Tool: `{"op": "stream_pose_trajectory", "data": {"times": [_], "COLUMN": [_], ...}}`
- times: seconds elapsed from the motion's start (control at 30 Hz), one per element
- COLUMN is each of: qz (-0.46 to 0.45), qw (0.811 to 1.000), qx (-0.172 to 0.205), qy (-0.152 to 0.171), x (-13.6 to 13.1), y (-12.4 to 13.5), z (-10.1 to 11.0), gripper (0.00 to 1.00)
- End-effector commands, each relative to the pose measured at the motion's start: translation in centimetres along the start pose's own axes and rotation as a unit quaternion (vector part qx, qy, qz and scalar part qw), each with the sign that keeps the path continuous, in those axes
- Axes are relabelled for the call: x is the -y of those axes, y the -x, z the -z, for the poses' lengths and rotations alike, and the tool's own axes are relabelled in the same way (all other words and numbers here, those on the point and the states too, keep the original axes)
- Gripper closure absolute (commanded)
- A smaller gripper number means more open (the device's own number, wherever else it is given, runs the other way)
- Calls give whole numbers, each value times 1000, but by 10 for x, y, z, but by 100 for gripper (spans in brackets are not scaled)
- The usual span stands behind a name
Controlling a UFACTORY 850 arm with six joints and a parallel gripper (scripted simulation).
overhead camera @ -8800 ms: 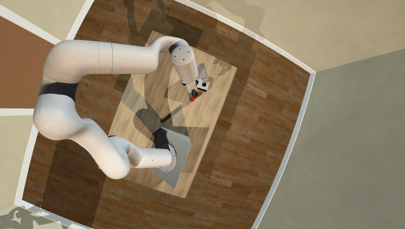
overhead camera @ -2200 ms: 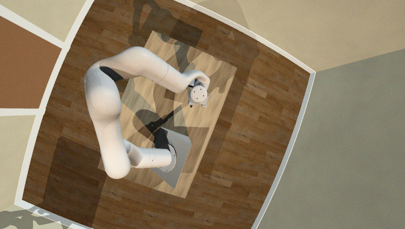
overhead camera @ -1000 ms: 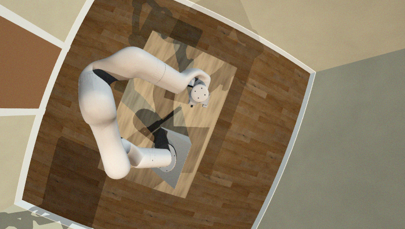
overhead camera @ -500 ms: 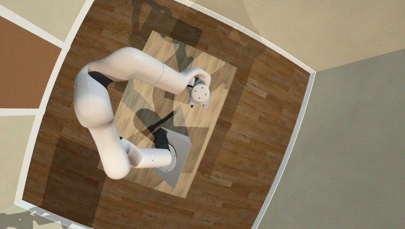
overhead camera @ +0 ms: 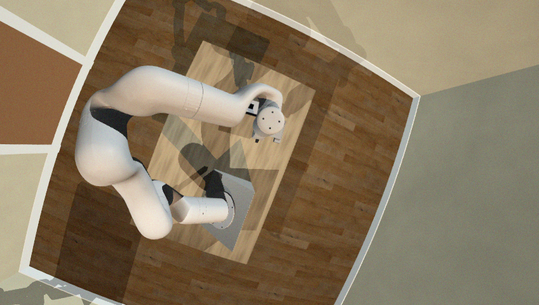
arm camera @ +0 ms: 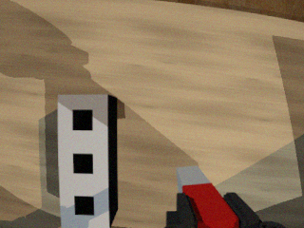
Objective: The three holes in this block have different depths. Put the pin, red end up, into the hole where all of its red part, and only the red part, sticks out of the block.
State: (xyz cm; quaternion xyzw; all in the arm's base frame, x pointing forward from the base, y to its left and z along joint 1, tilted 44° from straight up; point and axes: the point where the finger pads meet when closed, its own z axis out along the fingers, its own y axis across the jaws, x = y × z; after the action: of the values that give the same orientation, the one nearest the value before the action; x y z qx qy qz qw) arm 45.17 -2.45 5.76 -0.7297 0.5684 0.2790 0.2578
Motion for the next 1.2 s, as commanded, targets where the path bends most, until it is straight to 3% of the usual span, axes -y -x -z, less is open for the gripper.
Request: {"op": "stream_pose_trajectory", "data": {"times": [0.0, 0.47, 0.5, 0.6, 0.7, 1.03, 1.07, 1.17], "qz": [1, 1, 1, 1, 1, 1, 1, 1], "qw": [1000, 1000, 1000, 1000, 1000, 1000, 1000, 1000], "qx": [-2, -2, -2, -2, -2, -2, -3, -3], "qy": [-2, -2, -2, -2, -2, -2, -3, -3], "x": [2, 2, 66, 73, 103, 103, 133, 133], "y": [-1, -1, -28, -30, -43, -43, -55, -55], "z": [56, 56, 56, 56, 56, 56, 56, 56], "gripper": [100, 100, 100, 100, 100, 100, 100, 100]}}
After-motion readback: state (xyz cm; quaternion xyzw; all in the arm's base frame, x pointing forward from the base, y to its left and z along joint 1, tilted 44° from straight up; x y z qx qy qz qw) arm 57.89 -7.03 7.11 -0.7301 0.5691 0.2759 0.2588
